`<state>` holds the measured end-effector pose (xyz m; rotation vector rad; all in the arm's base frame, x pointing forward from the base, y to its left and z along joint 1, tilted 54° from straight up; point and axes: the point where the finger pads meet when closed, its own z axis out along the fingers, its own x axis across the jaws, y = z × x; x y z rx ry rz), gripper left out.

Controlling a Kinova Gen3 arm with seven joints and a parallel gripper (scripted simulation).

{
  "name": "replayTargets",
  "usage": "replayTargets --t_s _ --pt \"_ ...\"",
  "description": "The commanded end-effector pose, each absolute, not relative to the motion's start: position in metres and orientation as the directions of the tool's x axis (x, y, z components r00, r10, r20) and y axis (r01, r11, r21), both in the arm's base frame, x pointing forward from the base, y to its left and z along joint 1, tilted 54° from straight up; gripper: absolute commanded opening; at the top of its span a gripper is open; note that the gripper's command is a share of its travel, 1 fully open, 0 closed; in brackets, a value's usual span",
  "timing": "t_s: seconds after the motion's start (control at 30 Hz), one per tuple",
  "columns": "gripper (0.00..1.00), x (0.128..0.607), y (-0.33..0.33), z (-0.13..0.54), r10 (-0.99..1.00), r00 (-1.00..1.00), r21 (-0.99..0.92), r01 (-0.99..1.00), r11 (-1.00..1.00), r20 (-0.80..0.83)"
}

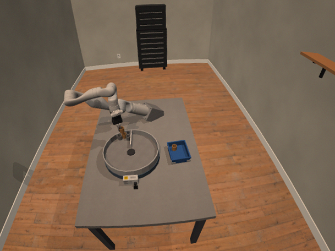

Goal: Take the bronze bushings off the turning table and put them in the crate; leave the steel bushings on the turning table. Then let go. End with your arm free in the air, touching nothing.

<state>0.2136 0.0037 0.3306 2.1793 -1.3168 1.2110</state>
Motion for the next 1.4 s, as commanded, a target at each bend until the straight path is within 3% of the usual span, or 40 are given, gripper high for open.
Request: replayTargets --t_s 0.0,1.37 --pt "0.0 0.214 0.004 0.331 -0.567 0.216 -0.146 -0.839 -0.524 0.795" --pt "0.0 0.283 0.117 0.269 -0.571 0.215 -0.15 -0.839 -0.524 0.792"
